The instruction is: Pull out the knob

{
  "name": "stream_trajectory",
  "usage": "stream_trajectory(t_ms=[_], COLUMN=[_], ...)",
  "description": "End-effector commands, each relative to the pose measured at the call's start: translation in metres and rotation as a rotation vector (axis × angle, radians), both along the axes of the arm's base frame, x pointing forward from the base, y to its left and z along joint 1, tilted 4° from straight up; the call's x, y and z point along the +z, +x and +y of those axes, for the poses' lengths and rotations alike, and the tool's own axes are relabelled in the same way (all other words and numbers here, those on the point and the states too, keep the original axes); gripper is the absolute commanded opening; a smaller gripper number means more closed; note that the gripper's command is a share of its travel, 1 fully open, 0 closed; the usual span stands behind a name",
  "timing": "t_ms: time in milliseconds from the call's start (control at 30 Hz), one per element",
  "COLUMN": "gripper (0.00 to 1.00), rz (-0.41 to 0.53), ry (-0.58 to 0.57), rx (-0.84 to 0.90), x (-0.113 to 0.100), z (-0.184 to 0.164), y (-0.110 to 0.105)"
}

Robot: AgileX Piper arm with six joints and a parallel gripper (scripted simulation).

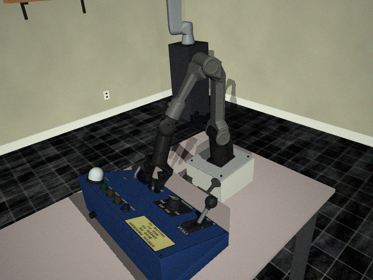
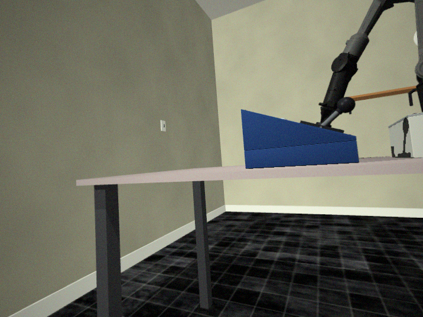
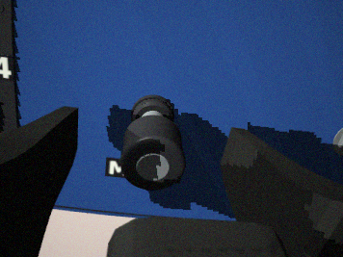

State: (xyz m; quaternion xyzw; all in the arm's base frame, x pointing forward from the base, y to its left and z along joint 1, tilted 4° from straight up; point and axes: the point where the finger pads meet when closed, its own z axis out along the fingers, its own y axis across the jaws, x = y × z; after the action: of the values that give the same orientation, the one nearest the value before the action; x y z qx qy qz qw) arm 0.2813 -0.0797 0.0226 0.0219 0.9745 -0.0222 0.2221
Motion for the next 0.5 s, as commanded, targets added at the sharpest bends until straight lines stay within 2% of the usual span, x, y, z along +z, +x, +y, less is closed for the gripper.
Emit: stream_trajectory(t_ms=[0,467], gripper=[0.94,0.94], rz=[0.000,0.000], ry=[0.000,0.000], rx=[0.001,0.001], x=[-0.0035,-0.0094], z=[0.0000,-0.0003], y=[0.0016,0.0045])
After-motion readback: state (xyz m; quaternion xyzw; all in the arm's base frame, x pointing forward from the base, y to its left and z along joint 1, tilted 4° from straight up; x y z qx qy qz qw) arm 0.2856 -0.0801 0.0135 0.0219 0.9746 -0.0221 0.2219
